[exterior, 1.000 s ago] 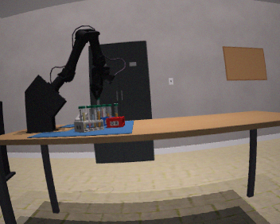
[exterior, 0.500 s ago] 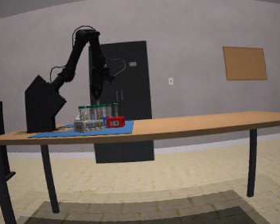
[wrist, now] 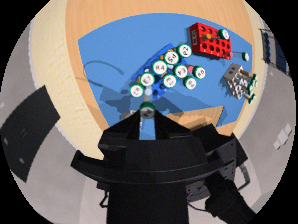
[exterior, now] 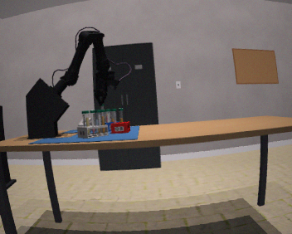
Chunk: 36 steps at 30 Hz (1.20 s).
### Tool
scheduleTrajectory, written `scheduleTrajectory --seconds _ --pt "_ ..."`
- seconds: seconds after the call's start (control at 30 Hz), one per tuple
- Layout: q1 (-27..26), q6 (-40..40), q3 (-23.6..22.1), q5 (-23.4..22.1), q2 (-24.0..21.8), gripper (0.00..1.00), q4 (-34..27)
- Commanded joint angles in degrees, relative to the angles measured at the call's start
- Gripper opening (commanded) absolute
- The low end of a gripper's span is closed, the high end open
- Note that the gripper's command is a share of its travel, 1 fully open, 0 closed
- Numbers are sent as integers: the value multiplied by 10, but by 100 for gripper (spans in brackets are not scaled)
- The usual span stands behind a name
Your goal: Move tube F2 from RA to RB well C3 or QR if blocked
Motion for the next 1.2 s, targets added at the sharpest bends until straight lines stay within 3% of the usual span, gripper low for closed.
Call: scheduleTrajectory --seconds 0.0,0.27,0.3,0.5,0.83,0.87,1.17 --pt "-5 -8 -12 -6 5 0 14" --pt "-10 -13 -16 -8 6 0 24" --pt "-10 -14 6 -6 9 0 26" --pt "-16 -19 -21 -11 12 0 35" --pt "-24 -25 -27 -13 14 0 47" --pt "-24 -26 -10 -8 17 0 50" --pt "-32 -32 -34 -15 23 0 63"
